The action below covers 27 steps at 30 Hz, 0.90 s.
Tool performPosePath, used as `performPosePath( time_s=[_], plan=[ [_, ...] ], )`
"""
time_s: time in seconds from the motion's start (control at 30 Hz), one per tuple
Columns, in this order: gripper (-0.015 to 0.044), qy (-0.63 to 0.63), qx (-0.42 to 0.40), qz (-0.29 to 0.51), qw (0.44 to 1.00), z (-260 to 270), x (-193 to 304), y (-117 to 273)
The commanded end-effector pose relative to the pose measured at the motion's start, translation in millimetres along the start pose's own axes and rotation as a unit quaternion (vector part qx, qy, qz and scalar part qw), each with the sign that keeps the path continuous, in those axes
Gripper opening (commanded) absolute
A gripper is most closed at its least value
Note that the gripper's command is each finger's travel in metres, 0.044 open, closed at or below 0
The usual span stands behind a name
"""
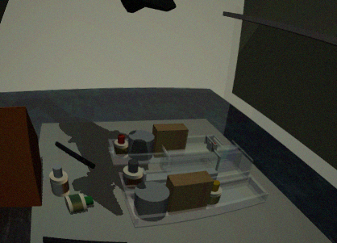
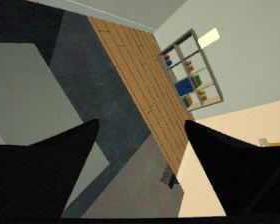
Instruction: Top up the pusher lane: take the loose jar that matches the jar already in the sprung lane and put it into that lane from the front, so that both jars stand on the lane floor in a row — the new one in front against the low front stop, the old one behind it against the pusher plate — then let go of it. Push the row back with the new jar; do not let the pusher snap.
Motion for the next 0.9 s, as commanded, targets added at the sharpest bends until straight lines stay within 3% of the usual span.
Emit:
performPosePath(
  time_s=[0.0,0.27,0.53,0.87],
  plan=[
    [0.044,0.054,-0.088,0.055,0.993,39,33,-13],
    [0.044,0.118,-0.251,0.177,0.944,104,114,-21],
    [0.044,0.166,-0.41,0.273,0.854,150,195,-2],
    [0.044,0.168,-0.422,0.281,0.846,156,206,3]
  ],
)
Point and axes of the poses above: the point midway between the two fingers, 35 mm back from their tips, its own y axis back along the fingers, its own z axis across the jaws, x = y × z, the point moved 8 cm from there along y, back along the fingers, and after that the axes turned 6 degrees about -y, right-handed, at the moved point
